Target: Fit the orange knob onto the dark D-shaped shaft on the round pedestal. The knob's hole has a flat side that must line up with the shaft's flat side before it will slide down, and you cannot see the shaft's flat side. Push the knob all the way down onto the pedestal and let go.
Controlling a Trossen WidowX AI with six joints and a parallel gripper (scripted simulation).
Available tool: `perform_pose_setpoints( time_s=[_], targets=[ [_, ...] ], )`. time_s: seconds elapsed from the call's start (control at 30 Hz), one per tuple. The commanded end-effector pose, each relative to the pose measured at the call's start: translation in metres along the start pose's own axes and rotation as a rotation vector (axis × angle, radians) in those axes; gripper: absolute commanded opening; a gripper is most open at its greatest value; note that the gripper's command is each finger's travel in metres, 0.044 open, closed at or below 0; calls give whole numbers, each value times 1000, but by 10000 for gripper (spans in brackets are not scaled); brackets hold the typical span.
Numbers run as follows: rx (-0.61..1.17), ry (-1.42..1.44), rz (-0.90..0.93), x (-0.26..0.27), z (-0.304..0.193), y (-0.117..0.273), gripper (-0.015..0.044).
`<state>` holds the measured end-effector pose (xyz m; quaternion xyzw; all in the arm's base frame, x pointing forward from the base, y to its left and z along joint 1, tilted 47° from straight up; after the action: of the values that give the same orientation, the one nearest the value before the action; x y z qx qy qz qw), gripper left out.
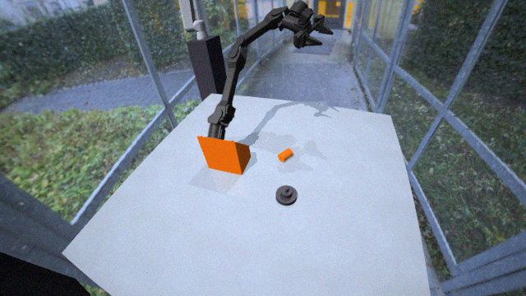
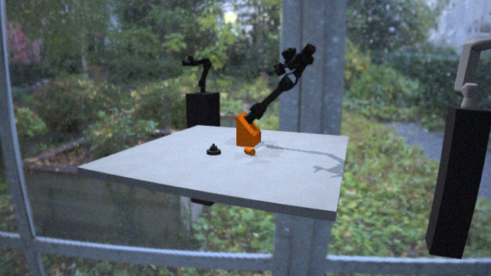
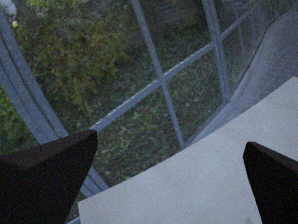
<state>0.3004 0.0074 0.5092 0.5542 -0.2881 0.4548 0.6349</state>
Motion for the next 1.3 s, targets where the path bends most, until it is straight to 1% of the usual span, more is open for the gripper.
perform_pose_setpoints(
  time_s=[0.0,0.03,0.23,0.37,0.5,0.6,0.8,0.97,1.03,1.1,1.27],
  targets=[
    [6,-5,-4,-1,-1,-2,426],
    [26,-20,-17,-4,-2,-9,440],
    [239,-219,-192,-52,-27,-84,440],
    [364,-372,-331,-96,-47,-124,440],
    [474,-540,-488,-146,-68,-154,440],
    [543,-674,-615,-187,-84,-169,440],
    [647,-958,-889,-273,-117,-177,440],
    [695,-1207,-1135,-341,-142,-162,440],
    [699,-1263,-1191,-363,-144,-152,440],
    [701,-1283,-1210,-371,-145,-149,440],
    [701,-1283,-1210,-371,-145,-149,440]
  ],
)
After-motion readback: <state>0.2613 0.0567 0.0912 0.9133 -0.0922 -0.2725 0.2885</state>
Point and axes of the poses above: the point midway between the two fingers, 35 mm back from their tips, its own y axis back along the fingers, its own x axis across the jaws, z = x × y, the point moved 8 cm from there along y, back along the fingers, and after that the axes turned 6 degrees about -y, right-handed, at the moved point
